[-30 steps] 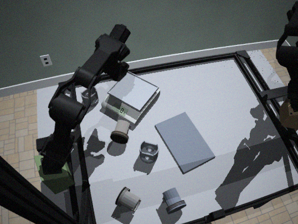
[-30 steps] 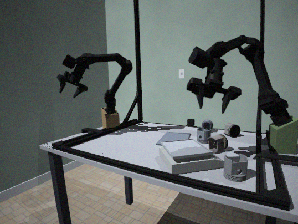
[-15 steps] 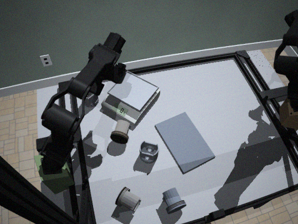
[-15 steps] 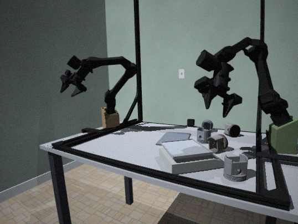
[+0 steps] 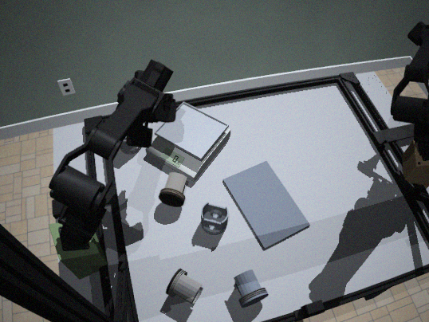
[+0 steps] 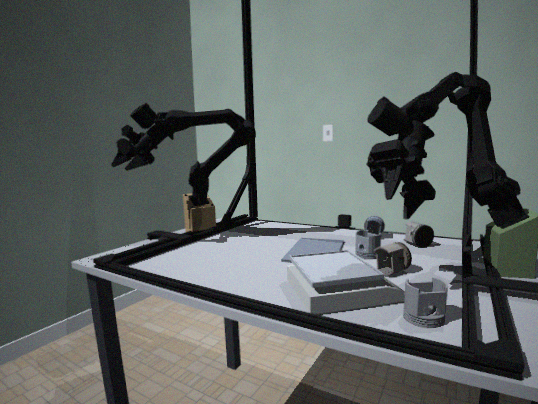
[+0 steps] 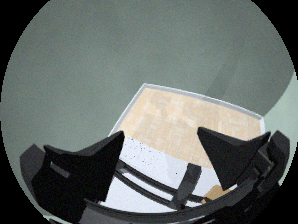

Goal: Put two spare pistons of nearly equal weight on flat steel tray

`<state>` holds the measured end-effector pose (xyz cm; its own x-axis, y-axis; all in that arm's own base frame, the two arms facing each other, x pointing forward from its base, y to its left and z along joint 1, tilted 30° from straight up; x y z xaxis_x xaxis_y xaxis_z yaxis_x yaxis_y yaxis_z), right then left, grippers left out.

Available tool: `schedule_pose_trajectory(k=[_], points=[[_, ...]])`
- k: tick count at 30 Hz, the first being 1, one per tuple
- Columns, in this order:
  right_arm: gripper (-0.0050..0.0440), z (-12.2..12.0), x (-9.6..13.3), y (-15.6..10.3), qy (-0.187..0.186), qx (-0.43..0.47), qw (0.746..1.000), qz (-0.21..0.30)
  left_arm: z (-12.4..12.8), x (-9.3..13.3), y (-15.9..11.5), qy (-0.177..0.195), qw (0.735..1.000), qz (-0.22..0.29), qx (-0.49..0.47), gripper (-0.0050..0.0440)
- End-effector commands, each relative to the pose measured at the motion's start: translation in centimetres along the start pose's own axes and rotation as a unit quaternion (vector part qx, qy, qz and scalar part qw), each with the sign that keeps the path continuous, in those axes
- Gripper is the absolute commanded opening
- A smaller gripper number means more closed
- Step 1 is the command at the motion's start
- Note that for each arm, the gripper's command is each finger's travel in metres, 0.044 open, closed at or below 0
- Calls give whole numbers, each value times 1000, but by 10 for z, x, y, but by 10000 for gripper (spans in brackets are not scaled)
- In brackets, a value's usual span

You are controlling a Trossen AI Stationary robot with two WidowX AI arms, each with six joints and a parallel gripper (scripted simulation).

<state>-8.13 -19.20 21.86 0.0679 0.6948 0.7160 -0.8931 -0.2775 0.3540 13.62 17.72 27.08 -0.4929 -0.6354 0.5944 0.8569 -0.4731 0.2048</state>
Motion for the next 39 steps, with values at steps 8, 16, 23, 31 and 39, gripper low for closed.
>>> schedule_pose_trajectory(k=[8, 16, 23, 31, 39], points=[[440, -16, 1, -9, 14, 116, 990, -77, -27, -2, -7, 29, 990, -14, 137, 378], [440, -23, 2, -15, 17, 179, 976, -123, -43, -4, -11, 44, 976, -25, 213, 378], [440, -35, 4, -20, 15, 250, 951, -179, -60, -6, -16, 60, 951, -41, 300, 378], [440, -28, -2, -38, 31, 315, 926, -207, -77, -9, -20, 72, 923, -58, 373, 378], [440, -15, -7, -62, 88, 396, 892, -199, -94, -12, -25, 84, 878, -82, 465, 378]])
Point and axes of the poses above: on each arm, the point midway between the two fingers, 35 mm back from their tips, its own x axis back along the fingers, its own z axis across the jaws, y = z × x, the point moved 9 cm from there along x, back along the fingers, and after that the axes turned 7 degrees about -x, right-handed, at the moved point
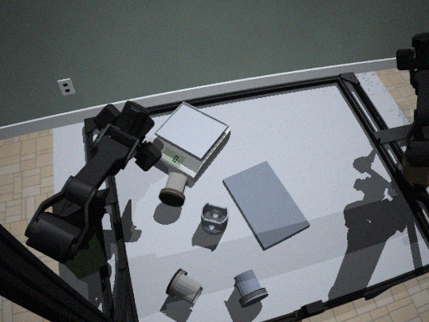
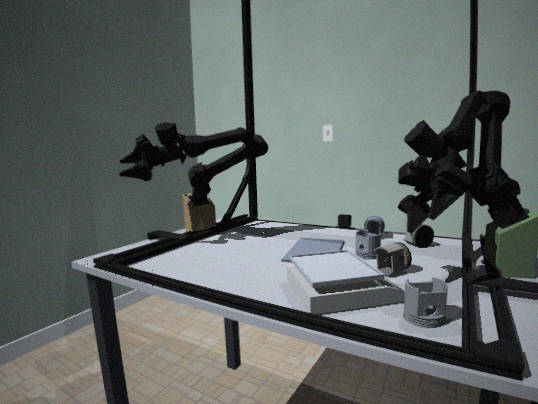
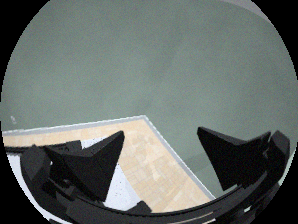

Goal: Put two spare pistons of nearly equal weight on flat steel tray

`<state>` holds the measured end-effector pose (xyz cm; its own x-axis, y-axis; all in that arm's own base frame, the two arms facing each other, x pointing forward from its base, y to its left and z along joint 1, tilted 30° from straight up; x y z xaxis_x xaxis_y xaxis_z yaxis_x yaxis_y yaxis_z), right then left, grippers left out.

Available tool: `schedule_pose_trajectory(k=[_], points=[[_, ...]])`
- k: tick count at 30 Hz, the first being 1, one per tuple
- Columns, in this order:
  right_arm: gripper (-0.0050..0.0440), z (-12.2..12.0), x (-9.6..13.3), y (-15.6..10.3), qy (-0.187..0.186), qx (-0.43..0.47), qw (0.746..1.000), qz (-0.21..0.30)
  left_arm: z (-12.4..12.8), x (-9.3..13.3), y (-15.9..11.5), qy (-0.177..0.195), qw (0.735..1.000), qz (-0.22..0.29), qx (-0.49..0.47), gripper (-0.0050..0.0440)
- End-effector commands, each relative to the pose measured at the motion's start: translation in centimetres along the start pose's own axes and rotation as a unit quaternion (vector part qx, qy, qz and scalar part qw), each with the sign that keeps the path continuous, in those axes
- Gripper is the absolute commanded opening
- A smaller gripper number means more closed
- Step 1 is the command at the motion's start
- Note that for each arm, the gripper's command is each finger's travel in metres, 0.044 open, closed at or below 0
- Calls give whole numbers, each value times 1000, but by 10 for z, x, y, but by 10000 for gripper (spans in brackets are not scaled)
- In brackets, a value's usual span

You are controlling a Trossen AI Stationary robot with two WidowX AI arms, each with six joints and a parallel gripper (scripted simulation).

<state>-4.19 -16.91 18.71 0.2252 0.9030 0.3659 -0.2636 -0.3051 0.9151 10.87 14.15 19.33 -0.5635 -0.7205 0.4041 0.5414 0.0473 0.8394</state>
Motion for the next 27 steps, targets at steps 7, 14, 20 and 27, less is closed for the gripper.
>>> schedule_pose_trajectory(k=[7, 14, 20, 27], points=[[440, 22, 1, -11, 83, 58, 995, 2, -3, 0, 0, -10, 996, 16, 87, 378], [440, 42, 5, -16, 157, 89, 984, 12, -5, 8, 21, -73, 989, 84, 92, 378], [440, 61, 8, -24, 177, 126, 973, 79, -1, 13, 36, -130, 977, 140, 90, 378], [440, 73, 13, -31, 196, 153, 959, 135, 1, 22, 53, -179, 963, 182, 87, 378]])
Point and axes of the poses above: on each arm, the point midway between the two fingers, 35 mm back from their tips, its own x axis back along the fingers, its own z axis across the jaws, y = z × x, the point moved 9 cm from there along x, back along the fingers, and after that the axes turned 7 degrees about -x, right-handed, at the moved point
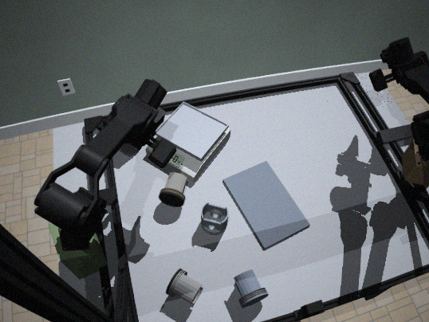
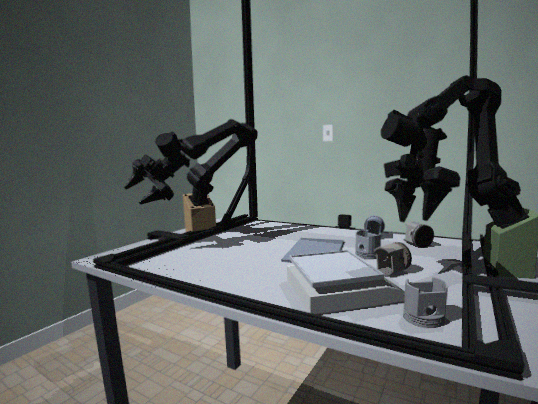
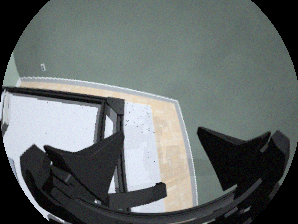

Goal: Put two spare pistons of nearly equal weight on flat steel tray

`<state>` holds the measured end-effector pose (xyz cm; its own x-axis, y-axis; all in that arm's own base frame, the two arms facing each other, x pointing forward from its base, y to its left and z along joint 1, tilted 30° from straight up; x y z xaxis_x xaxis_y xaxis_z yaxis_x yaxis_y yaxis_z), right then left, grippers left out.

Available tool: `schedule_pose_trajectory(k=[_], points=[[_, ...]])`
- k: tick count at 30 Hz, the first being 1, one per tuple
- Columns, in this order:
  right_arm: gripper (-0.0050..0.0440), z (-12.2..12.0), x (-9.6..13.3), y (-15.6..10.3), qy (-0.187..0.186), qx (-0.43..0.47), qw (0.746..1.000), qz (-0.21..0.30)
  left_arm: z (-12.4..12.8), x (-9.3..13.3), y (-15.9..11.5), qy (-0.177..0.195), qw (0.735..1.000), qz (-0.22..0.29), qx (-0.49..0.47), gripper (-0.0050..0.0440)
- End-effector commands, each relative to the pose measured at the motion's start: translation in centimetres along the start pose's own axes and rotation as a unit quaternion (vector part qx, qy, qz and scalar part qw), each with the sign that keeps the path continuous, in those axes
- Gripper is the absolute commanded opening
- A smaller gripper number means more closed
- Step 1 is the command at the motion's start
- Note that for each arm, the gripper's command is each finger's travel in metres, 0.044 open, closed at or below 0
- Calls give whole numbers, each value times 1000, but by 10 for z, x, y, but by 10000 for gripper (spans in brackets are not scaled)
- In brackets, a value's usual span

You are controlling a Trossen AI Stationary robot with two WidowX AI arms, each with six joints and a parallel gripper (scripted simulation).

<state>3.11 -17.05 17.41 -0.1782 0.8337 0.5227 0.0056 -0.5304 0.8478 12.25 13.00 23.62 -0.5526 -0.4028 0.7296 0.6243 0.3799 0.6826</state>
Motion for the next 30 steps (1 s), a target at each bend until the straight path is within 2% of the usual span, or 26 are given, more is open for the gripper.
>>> schedule_pose_trajectory(k=[1, 4, 12, 14, 25, 30], points=[[440, 5, 1, 4, 16, 16, 999, 35, -2, 9, 11, -31, 999, 29, -3, 378], [440, 8, 2, 6, 34, 26, 997, 70, -4, 15, 16, -48, 998, 45, -4, 378], [440, 15, 8, 15, 84, 48, 982, 160, 1, 14, 21, -76, 994, 73, -5, 378], [440, 15, 8, 15, 84, 48, 982, 160, 1, 14, 21, -76, 994, 73, -5, 378], [440, 22, 15, 34, 165, 61, 945, 275, 8, 11, 28, -115, 987, 112, -6, 378], [440, 26, 20, 38, 176, 61, 939, 290, 10, 10, 30, -129, 984, 125, -7, 378]])
Point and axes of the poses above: on each arm, the point midway between the two fingers, 35 mm back from their tips, its own x axis back along the fingers, its own z axis across the jaws, y = z × x, the point moved 9 cm from there along x, back along the fingers, and after that the axes turned 7 degrees about -x, right-handed, at the moved point
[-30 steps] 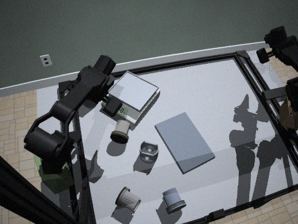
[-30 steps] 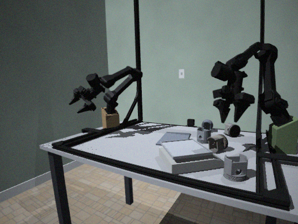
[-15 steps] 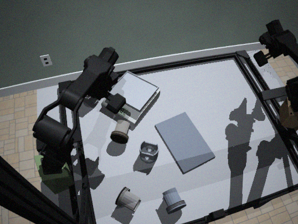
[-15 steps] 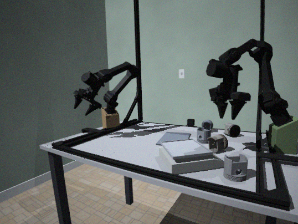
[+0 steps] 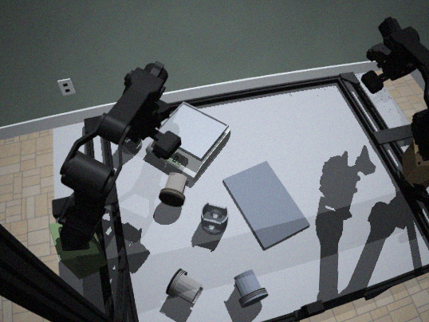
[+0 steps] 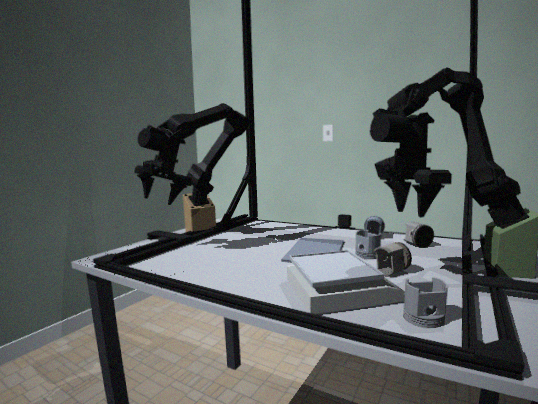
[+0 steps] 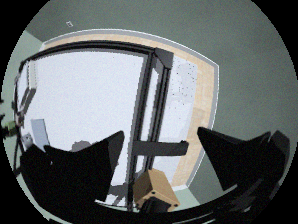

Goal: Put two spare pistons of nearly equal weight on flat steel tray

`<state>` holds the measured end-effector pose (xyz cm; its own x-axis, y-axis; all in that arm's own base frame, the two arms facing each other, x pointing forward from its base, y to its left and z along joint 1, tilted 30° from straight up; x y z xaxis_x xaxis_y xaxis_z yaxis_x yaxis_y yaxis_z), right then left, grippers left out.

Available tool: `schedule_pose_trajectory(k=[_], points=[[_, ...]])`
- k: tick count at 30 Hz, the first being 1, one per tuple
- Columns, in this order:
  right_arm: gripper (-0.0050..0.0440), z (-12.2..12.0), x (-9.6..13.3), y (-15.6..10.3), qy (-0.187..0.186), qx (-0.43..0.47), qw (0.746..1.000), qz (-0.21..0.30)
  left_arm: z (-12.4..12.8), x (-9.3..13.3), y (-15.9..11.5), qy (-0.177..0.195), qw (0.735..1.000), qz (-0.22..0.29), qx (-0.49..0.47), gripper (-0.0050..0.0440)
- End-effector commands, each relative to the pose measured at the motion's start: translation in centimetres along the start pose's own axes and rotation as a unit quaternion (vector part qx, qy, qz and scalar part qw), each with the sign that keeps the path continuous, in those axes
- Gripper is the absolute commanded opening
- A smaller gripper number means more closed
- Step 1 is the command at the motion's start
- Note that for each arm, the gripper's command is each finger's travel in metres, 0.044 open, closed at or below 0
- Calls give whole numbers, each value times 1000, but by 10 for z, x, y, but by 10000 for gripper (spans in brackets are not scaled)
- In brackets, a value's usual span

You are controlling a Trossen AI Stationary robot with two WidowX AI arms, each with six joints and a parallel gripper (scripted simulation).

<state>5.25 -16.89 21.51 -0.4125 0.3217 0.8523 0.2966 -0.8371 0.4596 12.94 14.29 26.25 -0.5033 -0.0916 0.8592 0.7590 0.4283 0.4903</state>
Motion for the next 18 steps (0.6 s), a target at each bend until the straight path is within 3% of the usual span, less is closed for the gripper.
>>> schedule_pose_trajectory(k=[1, 18], points=[[440, 1, 2, 3, 11, 4, 1000, 10, 2, 1, 3, -8, 1000, 6, 0, 378], [440, -7, 1, 13, 60, 8, 996, 66, 4, 2, 6, -20, 1000, 16, -1, 378]])
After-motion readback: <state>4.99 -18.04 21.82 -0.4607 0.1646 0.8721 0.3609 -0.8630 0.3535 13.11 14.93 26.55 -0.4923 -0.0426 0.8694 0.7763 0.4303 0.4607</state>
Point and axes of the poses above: on each arm, the point midway between the two fingers, 35 mm back from their tips, its own x axis back along the fingers, its own z axis across the jaws, y = z × x, the point moved 9 cm from there along x, back along the fingers, and after that the axes turned 7 degrees about -x, right-handed, at the moved point
